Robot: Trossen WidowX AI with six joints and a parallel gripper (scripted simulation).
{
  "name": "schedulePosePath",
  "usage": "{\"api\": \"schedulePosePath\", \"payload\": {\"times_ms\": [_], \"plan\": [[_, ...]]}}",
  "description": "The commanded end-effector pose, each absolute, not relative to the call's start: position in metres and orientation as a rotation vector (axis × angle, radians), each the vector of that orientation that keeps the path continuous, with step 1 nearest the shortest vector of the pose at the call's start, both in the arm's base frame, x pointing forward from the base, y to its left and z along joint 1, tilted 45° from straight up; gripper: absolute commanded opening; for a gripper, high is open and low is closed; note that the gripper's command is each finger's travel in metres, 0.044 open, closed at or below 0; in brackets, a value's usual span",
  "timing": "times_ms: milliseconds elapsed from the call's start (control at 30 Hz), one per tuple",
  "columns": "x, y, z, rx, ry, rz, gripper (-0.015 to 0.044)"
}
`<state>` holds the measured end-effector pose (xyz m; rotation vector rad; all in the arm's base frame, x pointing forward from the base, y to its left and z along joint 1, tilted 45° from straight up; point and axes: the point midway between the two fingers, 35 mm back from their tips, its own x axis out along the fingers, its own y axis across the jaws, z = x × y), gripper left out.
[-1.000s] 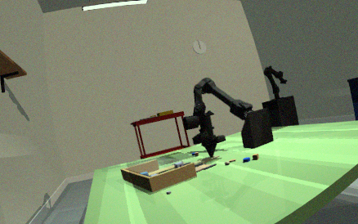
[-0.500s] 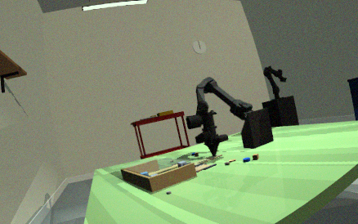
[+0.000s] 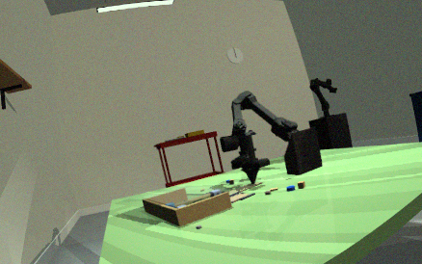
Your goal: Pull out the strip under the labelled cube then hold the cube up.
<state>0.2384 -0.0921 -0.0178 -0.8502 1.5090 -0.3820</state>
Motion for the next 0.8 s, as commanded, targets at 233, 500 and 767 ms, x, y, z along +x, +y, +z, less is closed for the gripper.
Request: {"api": "schedulePosePath", "payload": {"times_ms": [233,500,767], "plan": [[0.228,-0.097,-0.021,-0.859,1.54,-0.384,0.0],[0.228,-0.097,-0.021,-0.859,1.54,-0.384,0.0],[0.239,-0.081,-0.008,-0.85,1.521,-0.38,0.0]]}}
